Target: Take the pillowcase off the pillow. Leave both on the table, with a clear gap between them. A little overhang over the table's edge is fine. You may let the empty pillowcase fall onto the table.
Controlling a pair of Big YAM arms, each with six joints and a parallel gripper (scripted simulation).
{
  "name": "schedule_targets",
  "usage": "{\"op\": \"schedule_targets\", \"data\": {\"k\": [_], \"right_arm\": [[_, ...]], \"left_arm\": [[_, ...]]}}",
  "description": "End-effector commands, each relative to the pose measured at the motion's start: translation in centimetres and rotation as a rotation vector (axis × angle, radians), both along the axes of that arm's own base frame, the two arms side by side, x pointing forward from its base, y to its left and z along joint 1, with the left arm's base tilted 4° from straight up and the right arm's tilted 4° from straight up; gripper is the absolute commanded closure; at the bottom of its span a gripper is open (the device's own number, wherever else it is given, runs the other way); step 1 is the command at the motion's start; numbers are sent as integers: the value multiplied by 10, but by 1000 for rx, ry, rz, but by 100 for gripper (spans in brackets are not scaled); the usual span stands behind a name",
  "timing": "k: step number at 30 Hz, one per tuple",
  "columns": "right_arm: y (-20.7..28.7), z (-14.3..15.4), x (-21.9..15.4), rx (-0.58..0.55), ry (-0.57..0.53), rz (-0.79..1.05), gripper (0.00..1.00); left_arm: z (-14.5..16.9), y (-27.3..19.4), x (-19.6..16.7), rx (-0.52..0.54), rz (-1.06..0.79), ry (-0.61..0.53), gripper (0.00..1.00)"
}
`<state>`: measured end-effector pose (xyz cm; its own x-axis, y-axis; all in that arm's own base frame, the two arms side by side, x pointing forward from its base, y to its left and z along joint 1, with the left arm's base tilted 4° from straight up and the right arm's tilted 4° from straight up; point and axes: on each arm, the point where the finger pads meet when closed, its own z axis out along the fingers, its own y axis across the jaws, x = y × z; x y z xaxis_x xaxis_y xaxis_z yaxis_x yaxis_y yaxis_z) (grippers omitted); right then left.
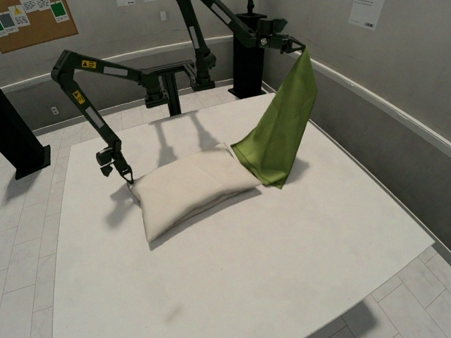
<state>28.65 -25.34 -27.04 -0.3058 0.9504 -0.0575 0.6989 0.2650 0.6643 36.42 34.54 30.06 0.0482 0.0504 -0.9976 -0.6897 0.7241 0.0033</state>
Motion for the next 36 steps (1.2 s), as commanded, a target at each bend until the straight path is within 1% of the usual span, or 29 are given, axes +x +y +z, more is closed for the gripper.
{"op": "schedule_targets", "data": {"k": [1, 6, 7, 8, 9, 18, 20, 23, 33, 36], "right_arm": [[-14, 5, 2, -21, -15, -22, 98], [-14, 5, 2, -21, -15, -22, 98], [-14, 5, 2, -21, -15, -22, 98], [-14, 5, 2, -21, -15, -22, 98], [-14, 5, 2, -21, -15, -22, 98], [-14, 5, 2, -21, -15, -22, 98], [-23, 12, 5, -38, -24, -3, 98], [-25, 12, 5, -37, -22, -3, 98], [-54, 16, 7, -52, -24, -7, 98], [-55, 16, 7, -53, -25, -7, 98]], "left_arm": [[46, 26, 9, 57, 20, -81, 98], [46, 29, 10, 58, 21, -81, 98], [51, 21, 14, 69, 8, -84, 98], [49, 22, 17, 62, 6, -84, 98], [48, 33, 7, 61, 35, -82, 98], [46, 25, 13, 61, 17, -77, 98], [46, 25, 13, 61, 17, -77, 98], [46, 25, 13, 61, 17, -77, 98], [46, 25, 13, 61, 17, -77, 98], [46, 25, 13, 61, 17, -77, 98]]}}
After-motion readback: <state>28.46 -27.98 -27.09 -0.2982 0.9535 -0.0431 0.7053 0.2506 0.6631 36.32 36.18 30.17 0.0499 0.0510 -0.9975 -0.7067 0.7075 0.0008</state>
